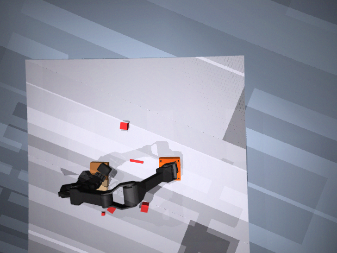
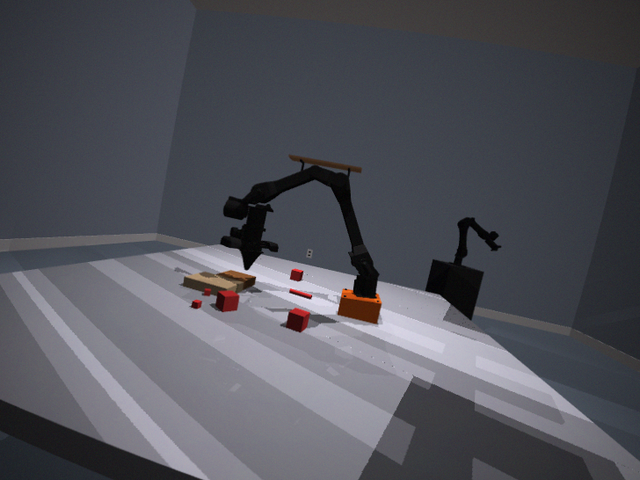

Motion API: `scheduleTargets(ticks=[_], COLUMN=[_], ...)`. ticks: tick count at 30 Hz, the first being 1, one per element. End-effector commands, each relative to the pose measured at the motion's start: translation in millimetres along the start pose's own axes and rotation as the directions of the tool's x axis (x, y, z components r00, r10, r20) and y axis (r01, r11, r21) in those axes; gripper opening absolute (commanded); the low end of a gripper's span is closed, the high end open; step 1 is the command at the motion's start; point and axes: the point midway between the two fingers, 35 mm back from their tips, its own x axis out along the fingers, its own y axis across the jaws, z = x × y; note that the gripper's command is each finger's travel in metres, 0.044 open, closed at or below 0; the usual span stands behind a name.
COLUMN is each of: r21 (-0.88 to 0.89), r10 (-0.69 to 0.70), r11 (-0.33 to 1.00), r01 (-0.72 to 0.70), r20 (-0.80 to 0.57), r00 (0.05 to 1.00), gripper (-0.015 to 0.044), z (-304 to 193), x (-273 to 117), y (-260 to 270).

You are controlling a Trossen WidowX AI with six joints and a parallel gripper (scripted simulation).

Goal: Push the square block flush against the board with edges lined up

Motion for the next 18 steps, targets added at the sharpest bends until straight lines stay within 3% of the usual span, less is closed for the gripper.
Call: scheduleTargets(ticks=[1,13,18], r21=[-0.126,-0.491,-0.53], r10=[0.002,-0.014,-0.016], r11=[0.992,0.871,0.848], r01=[-0.002,0.012,0.014], r20=[0.001,-0.001,0.0], r00=[1.0,1.0,1.0], gripper=[0.0,0.0,0.0], z=[-16.9,-73.2,-79.9], x=[-0.6,1.3,1.4], y=[12.5,44.4,47.4])
